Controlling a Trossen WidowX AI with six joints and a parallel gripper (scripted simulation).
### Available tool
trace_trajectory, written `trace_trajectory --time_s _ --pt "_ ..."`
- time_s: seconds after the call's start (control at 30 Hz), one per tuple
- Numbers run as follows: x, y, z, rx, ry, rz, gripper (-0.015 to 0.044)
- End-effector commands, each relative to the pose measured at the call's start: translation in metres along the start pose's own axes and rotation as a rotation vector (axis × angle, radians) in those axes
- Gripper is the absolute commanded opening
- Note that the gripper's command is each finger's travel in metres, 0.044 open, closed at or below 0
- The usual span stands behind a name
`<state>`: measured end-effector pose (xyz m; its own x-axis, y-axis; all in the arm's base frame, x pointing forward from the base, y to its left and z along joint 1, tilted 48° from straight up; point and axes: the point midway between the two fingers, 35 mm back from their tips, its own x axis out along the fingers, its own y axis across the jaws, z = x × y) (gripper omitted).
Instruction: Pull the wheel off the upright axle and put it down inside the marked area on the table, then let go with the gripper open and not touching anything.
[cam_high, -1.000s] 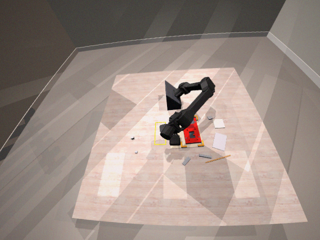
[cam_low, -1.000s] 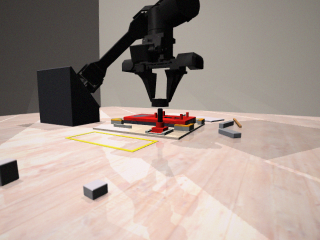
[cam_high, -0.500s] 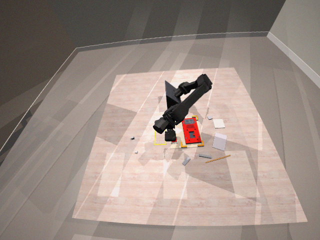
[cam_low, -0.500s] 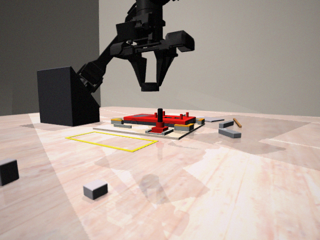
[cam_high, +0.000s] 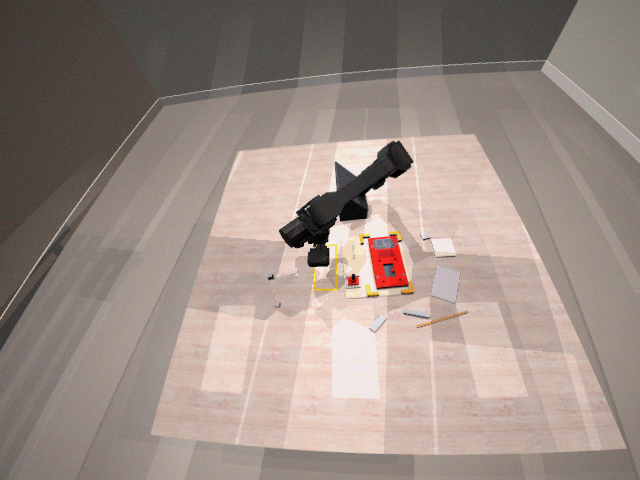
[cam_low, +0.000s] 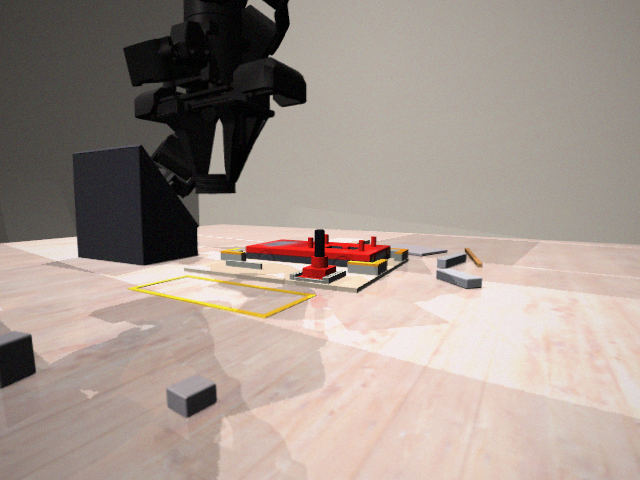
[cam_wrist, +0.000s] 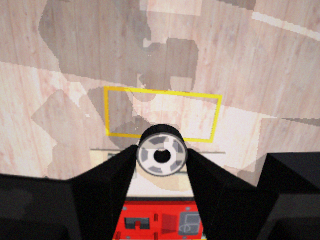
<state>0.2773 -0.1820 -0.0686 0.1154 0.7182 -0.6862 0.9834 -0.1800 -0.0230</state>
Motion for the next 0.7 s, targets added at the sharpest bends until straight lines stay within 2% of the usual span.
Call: trace_trajectory --time_s 0.0,0.3,0.67 --pt "0.010 -0.002 0.000 -0.010 0.004 -0.015 0.0000" --pt "0.034 -0.001 0.000 -0.010 0.004 -0.014 0.0000" --pt "0.104 -0.003 -0.002 -0.010 0.008 -0.014 0.0000"
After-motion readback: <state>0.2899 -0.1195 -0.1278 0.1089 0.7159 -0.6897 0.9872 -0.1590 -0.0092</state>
